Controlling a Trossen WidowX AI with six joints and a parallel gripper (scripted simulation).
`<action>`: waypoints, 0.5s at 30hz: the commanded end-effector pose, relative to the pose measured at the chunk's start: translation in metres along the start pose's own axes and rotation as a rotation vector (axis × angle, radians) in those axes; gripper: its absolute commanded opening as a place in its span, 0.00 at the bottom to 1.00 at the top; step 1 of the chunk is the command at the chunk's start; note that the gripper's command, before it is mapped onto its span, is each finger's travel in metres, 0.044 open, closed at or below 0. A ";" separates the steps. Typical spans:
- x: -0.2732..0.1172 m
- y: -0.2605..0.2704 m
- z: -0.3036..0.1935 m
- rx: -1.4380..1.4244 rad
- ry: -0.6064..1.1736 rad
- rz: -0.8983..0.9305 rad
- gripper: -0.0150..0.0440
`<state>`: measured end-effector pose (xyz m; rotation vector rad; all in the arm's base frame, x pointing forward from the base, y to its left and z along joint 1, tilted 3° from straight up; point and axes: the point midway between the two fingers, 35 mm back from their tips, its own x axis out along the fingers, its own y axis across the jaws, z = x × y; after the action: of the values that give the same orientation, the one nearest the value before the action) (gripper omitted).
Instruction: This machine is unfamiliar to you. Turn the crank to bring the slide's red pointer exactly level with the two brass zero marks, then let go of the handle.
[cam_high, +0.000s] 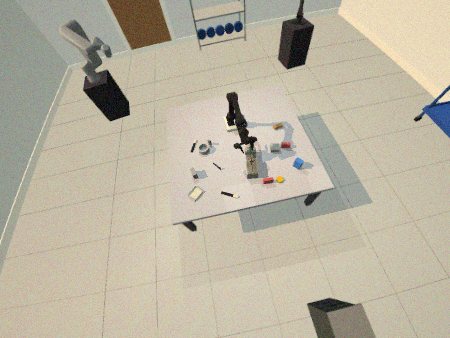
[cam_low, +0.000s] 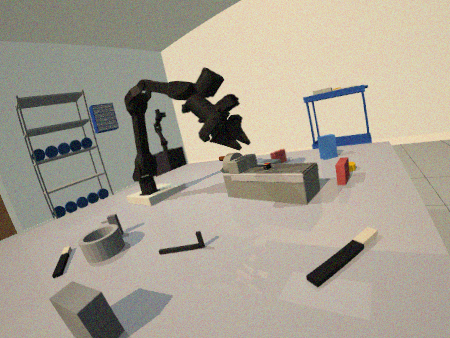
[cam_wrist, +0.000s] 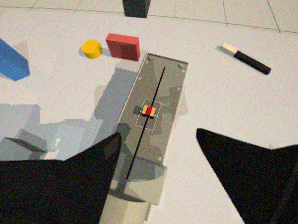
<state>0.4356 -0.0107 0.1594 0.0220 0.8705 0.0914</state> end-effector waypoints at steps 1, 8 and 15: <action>0.000 0.000 0.000 0.000 0.000 -0.001 1.00; 0.000 0.000 0.000 0.000 0.000 -0.001 0.73; 0.000 0.000 0.000 0.000 0.000 -0.001 0.42</action>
<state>0.4356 -0.0108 0.1594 0.0214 0.8705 0.0906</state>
